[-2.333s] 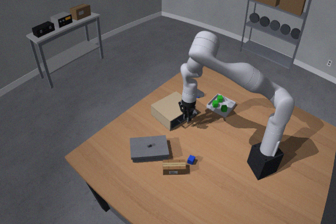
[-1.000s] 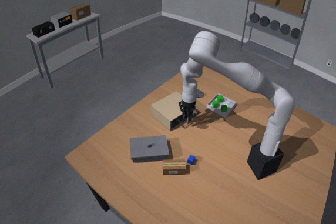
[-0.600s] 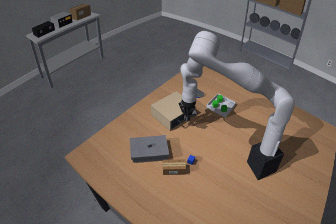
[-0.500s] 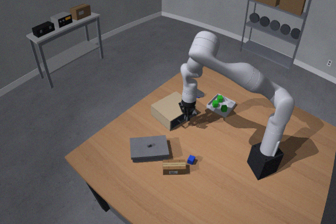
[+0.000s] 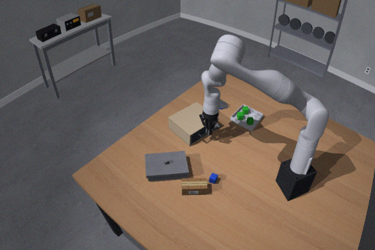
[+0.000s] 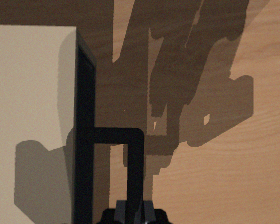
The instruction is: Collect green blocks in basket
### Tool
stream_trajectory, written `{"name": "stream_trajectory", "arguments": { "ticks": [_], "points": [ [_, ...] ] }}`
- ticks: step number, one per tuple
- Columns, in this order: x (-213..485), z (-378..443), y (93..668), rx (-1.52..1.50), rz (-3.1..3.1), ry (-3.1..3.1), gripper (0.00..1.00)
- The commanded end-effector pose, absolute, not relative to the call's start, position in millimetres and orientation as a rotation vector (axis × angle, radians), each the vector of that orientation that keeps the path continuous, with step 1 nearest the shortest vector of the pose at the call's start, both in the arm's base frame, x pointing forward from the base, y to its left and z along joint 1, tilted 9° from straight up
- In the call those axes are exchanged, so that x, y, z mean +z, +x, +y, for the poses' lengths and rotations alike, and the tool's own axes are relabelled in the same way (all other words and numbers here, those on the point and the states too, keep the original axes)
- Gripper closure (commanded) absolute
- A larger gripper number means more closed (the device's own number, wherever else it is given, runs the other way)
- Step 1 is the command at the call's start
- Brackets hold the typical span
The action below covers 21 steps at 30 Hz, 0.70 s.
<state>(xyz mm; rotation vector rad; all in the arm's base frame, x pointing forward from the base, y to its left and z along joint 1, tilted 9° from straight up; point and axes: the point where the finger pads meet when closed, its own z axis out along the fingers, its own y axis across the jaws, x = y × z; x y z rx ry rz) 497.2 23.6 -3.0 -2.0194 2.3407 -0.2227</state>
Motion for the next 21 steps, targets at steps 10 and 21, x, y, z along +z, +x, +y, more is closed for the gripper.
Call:
{"name": "stream_trajectory", "arguments": {
  "ticks": [10, 21],
  "points": [
    [-2.4, 23.8, 497.2, -0.224, 2.340, -2.018, 0.90],
    [-3.2, 24.6, 491.9, -0.224, 2.340, -2.018, 0.90]
  ]
}}
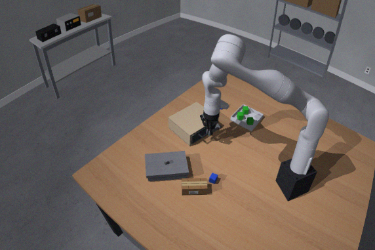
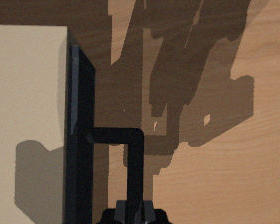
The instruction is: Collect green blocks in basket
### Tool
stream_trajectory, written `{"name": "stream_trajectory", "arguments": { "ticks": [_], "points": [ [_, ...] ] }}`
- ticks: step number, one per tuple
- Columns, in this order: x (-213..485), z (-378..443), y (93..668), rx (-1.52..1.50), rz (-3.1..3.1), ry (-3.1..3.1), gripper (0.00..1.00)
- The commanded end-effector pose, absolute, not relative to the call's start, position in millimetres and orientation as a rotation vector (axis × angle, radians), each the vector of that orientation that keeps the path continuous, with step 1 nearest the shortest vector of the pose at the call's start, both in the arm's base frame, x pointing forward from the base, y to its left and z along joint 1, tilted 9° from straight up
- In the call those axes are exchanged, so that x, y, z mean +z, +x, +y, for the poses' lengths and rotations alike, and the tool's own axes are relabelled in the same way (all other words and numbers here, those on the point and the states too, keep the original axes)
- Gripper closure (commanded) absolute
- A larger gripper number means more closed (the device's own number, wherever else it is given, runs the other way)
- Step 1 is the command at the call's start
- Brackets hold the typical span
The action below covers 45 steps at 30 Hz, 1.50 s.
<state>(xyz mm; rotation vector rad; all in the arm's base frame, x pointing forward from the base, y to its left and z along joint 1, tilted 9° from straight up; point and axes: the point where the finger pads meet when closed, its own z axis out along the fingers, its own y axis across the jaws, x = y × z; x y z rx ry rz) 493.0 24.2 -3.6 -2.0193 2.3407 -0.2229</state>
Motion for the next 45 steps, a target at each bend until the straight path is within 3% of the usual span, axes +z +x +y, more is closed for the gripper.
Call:
{"name": "stream_trajectory", "arguments": {
  "ticks": [1, 45],
  "points": [
    [-3.4, 24.7, 490.8, -0.224, 2.340, -2.018, 0.90],
    [-16.3, 36.4, 409.2, -0.224, 2.340, -2.018, 0.90]
  ]
}}
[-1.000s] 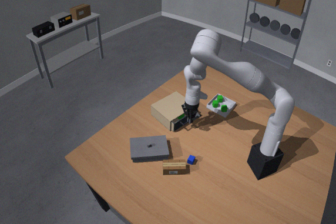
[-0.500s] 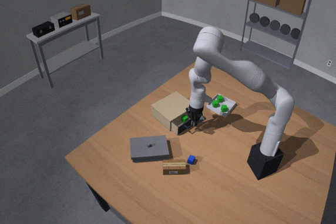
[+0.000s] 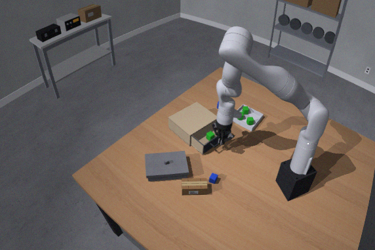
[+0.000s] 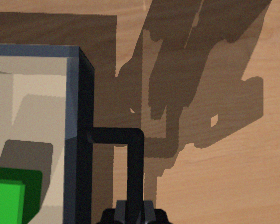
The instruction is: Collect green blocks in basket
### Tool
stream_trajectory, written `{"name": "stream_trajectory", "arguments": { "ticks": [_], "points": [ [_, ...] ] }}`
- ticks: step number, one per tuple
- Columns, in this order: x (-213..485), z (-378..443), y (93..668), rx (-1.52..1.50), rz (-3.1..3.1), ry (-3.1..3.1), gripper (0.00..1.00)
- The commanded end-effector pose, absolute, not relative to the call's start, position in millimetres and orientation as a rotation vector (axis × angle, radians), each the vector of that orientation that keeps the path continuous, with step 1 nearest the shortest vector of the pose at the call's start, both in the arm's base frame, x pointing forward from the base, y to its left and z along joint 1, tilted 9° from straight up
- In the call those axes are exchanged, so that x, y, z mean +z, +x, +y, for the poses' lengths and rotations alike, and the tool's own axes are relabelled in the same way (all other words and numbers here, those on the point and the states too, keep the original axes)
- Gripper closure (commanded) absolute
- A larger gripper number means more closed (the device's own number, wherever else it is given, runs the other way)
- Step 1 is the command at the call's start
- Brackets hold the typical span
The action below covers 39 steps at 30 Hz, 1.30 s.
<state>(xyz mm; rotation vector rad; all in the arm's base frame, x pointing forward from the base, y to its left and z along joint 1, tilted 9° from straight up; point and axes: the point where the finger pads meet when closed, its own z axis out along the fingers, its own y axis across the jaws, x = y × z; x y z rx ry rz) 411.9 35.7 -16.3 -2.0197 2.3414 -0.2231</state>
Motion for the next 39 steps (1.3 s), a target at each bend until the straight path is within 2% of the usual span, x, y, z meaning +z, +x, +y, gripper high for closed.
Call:
{"name": "stream_trajectory", "arguments": {
  "ticks": [1, 39],
  "points": [
    [-16.6, 36.6, 407.5, -0.224, 2.340, -2.018, 0.90],
    [-19.5, 39.3, 388.9, -0.224, 2.340, -2.018, 0.90]
  ]
}}
